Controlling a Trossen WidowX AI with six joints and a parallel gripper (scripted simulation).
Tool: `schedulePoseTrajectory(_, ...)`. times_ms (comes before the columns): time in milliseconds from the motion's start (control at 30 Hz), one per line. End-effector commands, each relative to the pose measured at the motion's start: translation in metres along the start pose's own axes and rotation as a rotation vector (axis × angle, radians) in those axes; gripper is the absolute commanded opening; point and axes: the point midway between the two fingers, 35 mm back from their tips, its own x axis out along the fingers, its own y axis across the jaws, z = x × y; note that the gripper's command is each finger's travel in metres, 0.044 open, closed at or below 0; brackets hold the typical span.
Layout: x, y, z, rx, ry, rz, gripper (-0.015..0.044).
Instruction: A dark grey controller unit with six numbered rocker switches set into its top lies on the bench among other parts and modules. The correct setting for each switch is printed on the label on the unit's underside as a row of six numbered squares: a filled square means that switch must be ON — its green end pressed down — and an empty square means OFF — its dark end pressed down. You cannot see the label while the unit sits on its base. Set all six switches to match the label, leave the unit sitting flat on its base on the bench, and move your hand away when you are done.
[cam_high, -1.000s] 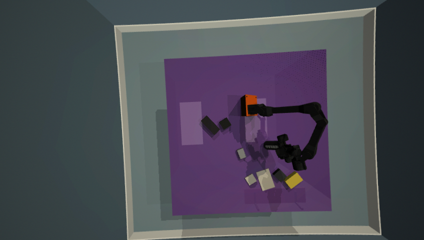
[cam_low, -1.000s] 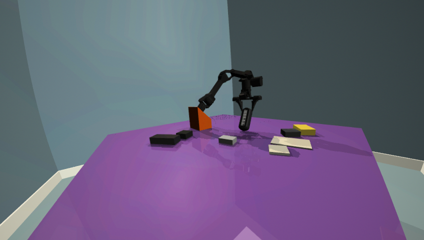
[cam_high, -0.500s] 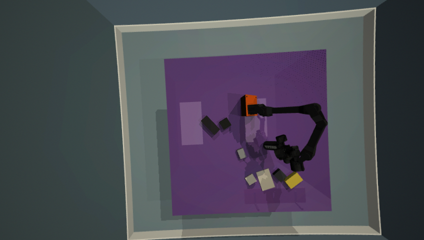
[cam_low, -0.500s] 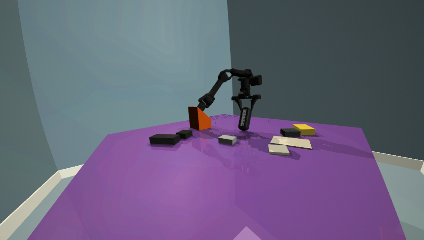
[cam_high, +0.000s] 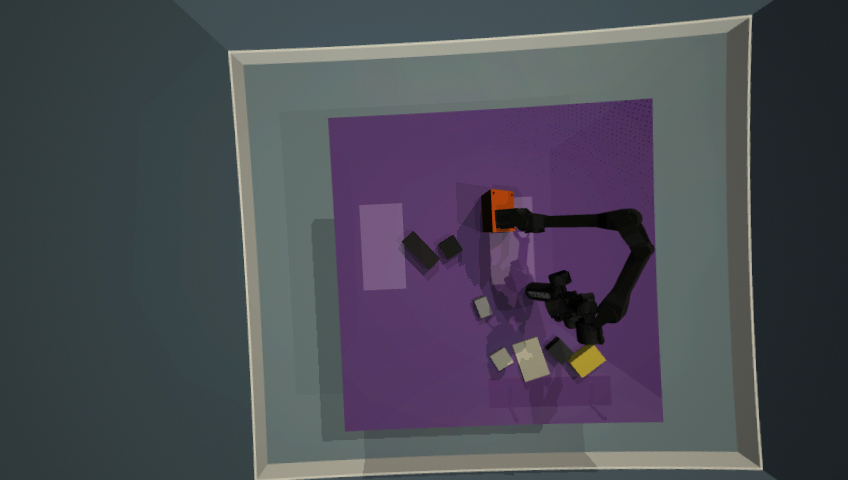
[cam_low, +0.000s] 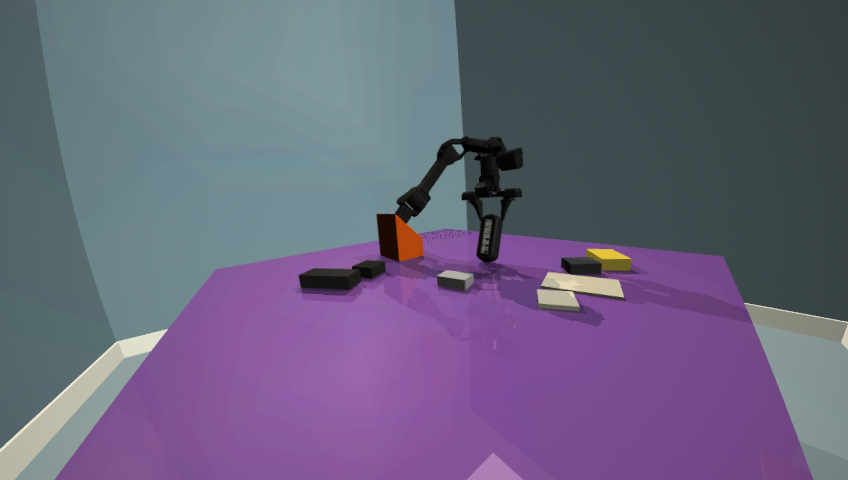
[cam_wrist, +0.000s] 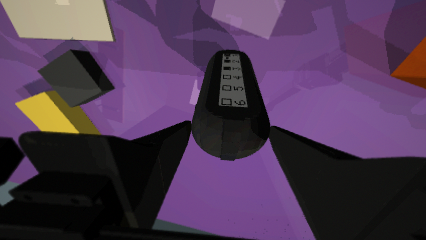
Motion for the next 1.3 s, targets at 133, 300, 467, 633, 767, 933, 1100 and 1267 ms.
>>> schedulePoseTrajectory(133,0.001,0.000,0.009,0.000,-0.005,-0.005,0.0335)
schedulePoseTrajectory(300,0.000,0.000,0.013,0.000,-0.005,-0.005,0.0335)
schedulePoseTrajectory(467,0.000,0.000,0.019,0.001,-0.006,-0.006,0.0336)
schedulePoseTrajectory(633,-0.001,0.000,0.025,0.001,-0.006,-0.006,0.0336)
schedulePoseTrajectory(767,-0.001,0.000,0.029,0.001,-0.006,-0.006,0.0337)
schedulePoseTrajectory(933,-0.001,0.000,0.034,0.001,-0.006,-0.006,0.0338)
schedulePoseTrajectory(1100,-0.001,0.000,0.038,0.001,-0.007,-0.006,0.0338)
schedulePoseTrajectory(1267,-0.002,0.000,0.042,0.001,-0.007,-0.006,0.0338)
